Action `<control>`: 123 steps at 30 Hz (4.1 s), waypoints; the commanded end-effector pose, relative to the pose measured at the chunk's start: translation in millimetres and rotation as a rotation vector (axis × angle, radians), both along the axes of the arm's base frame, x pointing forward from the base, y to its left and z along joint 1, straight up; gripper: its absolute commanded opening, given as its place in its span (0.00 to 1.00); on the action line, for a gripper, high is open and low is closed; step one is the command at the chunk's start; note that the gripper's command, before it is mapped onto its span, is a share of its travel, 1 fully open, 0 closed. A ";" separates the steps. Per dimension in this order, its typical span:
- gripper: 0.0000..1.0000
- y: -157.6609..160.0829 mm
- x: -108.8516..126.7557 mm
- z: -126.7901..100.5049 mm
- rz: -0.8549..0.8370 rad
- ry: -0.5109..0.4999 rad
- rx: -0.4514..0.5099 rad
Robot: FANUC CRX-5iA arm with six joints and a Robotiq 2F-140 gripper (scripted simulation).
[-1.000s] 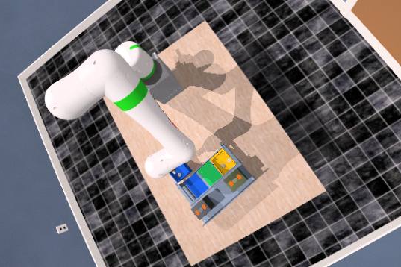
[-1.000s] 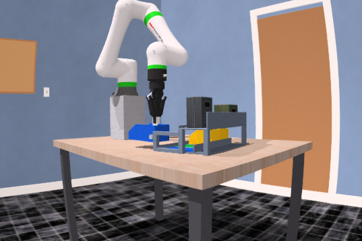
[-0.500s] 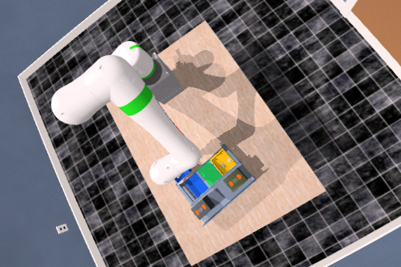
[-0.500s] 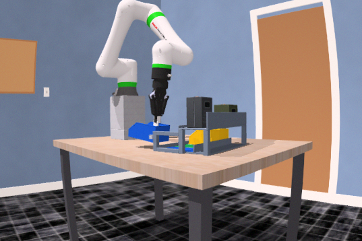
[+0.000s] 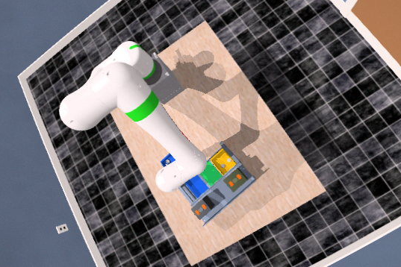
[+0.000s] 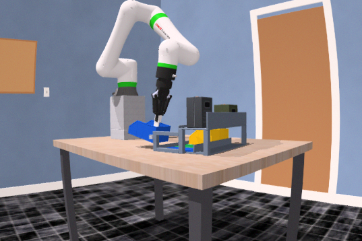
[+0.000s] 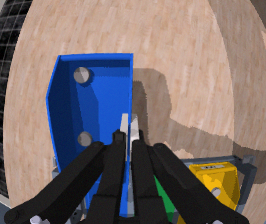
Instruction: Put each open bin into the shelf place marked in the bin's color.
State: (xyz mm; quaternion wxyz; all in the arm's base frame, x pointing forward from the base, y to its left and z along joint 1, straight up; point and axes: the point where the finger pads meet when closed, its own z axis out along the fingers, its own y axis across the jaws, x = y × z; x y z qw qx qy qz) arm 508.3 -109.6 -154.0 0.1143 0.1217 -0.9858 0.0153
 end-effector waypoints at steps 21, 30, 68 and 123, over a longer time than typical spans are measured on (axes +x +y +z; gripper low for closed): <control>0.00 0.5 2.6 2.5 0.000 0.049 -0.012; 0.00 0.5 2.6 2.5 0.000 0.049 -0.012; 0.00 2.8 11.8 2.4 0.000 0.049 -0.012; 0.00 16.1 64.5 2.1 0.000 0.049 -0.012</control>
